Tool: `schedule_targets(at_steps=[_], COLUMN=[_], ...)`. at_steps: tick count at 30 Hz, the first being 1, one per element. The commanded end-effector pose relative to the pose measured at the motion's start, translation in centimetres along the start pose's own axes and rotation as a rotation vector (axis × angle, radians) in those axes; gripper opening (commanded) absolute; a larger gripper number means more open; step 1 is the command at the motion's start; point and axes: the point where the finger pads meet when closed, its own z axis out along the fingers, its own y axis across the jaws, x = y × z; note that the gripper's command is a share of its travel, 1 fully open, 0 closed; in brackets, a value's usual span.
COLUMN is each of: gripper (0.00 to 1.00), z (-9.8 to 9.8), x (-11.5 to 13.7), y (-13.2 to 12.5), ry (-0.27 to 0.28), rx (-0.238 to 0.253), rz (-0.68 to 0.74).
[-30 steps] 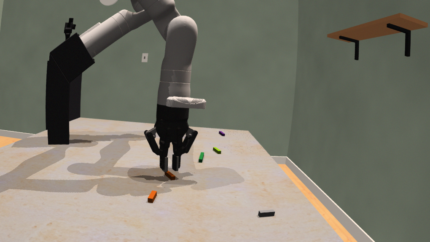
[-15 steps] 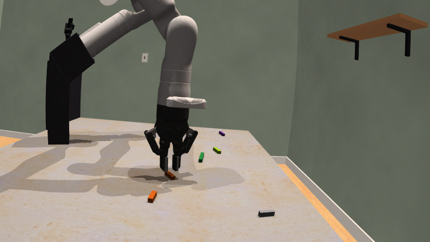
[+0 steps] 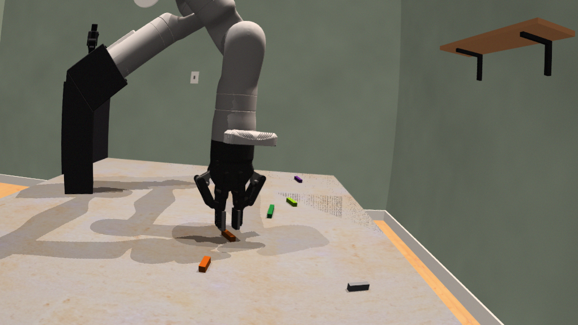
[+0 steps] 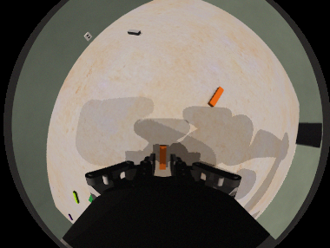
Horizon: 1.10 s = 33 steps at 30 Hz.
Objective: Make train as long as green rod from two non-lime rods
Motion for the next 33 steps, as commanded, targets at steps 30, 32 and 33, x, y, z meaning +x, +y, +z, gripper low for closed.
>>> schedule_targets(at_steps=[30, 32, 33], gripper=[0.24, 0.24, 0.24], z=[0.8, 1.0, 1.1], x=[0.1, 0.1, 0.1], y=[0.0, 0.0, 0.0], ry=[0.002, 0.002, 0.002], rx=[0.0, 0.0, 0.0], rz=[0.0, 0.0, 0.0])
